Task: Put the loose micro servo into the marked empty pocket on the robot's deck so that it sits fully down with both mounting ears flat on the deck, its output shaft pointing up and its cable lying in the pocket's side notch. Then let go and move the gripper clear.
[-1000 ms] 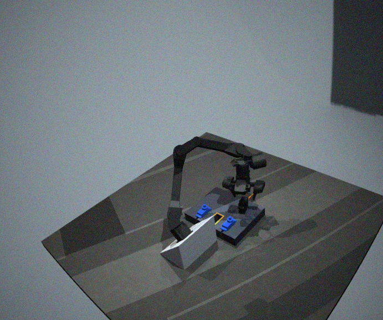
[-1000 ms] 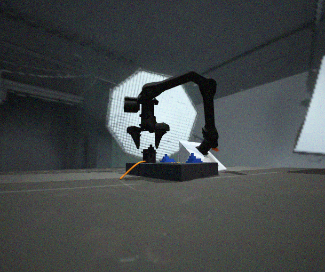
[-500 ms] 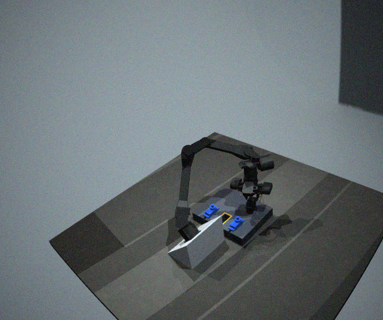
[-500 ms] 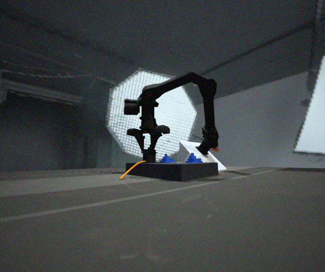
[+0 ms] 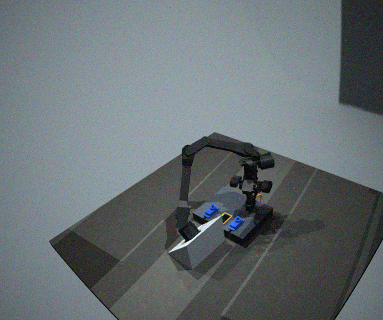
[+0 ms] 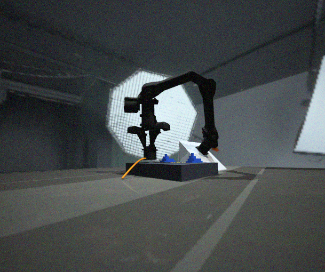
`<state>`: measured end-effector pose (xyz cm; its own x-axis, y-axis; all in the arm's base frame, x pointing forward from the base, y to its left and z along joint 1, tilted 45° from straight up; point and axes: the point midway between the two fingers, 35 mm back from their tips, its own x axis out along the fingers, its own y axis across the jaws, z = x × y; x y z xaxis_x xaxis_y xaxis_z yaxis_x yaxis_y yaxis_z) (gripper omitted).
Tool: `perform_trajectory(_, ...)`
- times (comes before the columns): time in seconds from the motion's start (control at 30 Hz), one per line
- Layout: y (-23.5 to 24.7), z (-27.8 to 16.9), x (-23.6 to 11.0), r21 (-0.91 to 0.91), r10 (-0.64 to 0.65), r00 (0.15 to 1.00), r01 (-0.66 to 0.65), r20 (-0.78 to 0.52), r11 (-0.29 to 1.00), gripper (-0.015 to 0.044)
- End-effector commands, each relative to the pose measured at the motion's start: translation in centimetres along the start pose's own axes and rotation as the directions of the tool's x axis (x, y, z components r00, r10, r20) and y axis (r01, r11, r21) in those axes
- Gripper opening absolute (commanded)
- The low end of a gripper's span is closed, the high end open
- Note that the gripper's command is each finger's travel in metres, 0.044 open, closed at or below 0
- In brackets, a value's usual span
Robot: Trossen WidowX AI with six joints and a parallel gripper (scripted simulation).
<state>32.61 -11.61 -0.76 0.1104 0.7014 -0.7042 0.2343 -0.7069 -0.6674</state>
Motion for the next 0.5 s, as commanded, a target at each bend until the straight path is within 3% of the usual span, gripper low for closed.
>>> perform_trajectory(0.0, -0.1, 0.1, -1.6, -0.005, 0.011, 1.000, -0.011, -0.003, 1.000, 0.0000)
perform_trajectory(0.47, -0.3, 2.0, -1.6, -0.004, 0.011, 1.000, -0.011, -0.002, 1.000, 0.0000)
